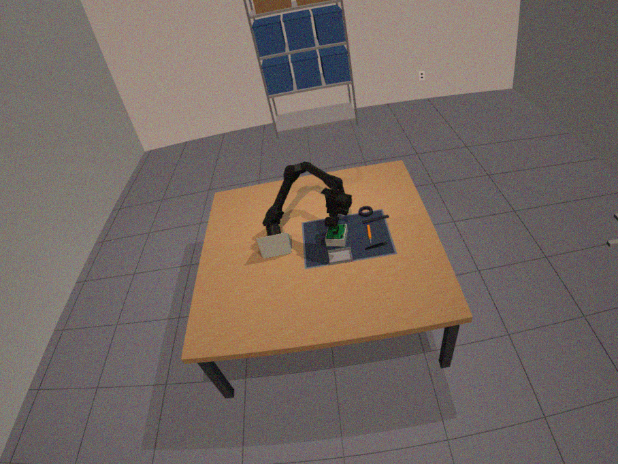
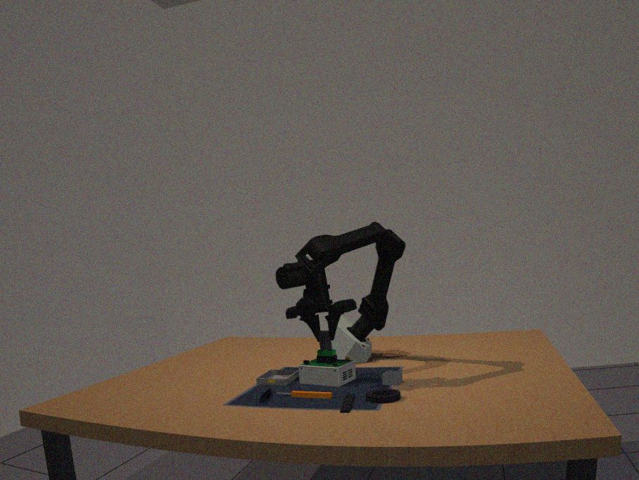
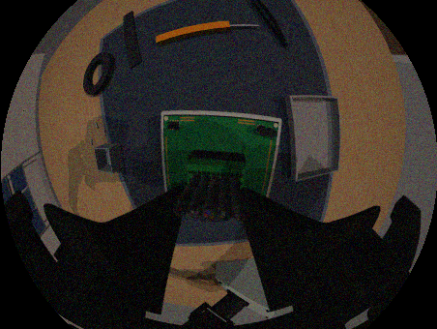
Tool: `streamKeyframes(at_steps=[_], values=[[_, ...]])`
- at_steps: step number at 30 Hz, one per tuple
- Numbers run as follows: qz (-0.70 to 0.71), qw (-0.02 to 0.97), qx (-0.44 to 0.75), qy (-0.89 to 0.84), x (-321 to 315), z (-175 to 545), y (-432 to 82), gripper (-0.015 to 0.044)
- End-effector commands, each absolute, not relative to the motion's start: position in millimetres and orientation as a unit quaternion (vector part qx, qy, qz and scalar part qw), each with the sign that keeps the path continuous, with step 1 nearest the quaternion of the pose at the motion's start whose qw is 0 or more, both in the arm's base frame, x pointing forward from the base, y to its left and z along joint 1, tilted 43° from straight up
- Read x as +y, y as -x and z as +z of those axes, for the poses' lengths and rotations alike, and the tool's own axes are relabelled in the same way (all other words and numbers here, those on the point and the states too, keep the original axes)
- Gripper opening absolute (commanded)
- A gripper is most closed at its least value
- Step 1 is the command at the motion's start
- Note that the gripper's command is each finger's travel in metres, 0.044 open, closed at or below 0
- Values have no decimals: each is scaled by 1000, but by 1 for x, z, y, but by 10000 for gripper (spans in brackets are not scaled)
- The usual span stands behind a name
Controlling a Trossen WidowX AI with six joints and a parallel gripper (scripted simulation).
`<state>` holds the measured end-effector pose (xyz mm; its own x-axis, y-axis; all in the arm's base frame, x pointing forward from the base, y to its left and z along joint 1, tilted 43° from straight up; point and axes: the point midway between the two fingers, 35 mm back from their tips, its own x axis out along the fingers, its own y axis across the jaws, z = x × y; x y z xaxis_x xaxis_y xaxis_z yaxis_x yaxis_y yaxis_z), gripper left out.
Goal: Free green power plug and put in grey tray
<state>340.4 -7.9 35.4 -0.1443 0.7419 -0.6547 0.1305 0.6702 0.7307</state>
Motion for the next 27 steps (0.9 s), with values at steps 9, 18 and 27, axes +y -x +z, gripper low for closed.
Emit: streamKeyframes(at_steps=[9,18,27], values=[[196,609,726,-251,-17,58,-345,0],[201,608,724,-256,-20,59,-345,0],[261,584,695,-329,-33,48,-342,0]])
